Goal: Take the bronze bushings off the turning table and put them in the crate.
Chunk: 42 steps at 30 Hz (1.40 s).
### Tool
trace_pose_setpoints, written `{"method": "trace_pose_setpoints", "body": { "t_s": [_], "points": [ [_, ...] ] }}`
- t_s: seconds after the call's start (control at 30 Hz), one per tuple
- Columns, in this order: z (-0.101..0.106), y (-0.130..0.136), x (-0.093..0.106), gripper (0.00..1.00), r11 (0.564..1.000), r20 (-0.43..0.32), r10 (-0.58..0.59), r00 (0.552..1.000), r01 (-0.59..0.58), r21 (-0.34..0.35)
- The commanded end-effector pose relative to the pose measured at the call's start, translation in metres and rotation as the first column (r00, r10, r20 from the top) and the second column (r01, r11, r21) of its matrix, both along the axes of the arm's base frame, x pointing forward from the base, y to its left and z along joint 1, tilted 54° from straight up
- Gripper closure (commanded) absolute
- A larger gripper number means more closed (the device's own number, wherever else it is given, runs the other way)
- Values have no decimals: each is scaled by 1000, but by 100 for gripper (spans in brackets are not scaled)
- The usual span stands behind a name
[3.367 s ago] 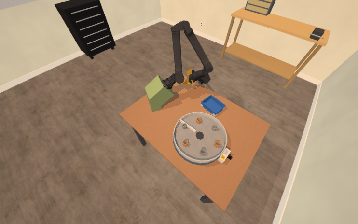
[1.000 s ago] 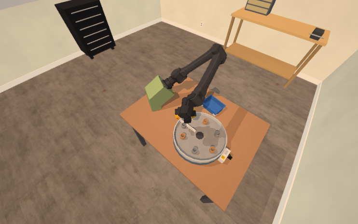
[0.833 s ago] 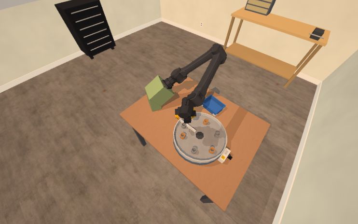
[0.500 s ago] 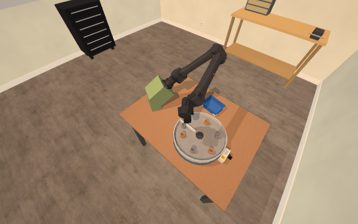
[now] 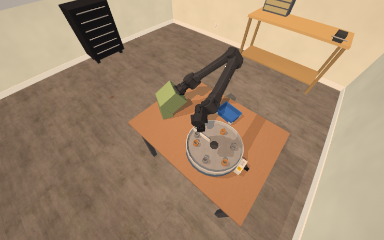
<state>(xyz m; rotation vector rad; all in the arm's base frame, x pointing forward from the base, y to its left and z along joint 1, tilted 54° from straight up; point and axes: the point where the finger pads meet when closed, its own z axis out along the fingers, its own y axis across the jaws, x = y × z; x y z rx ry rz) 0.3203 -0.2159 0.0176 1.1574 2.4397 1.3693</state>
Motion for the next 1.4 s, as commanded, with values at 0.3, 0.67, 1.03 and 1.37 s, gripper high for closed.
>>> {"method": "trace_pose_setpoints", "body": {
  "t_s": [0.3, 0.67, 1.03, 1.37],
  "points": [
    [8, -20, 5, 89, 999, 32, -26, 999, 27, -41],
    [8, -20, 5, 82, 999, 32, -26, 999, 27, -41],
    [8, -20, 5, 82, 999, 32, -26, 999, 27, -41],
    [8, -20, 5, 82, 999, 32, -26, 999, 27, -41]
  ]
}}
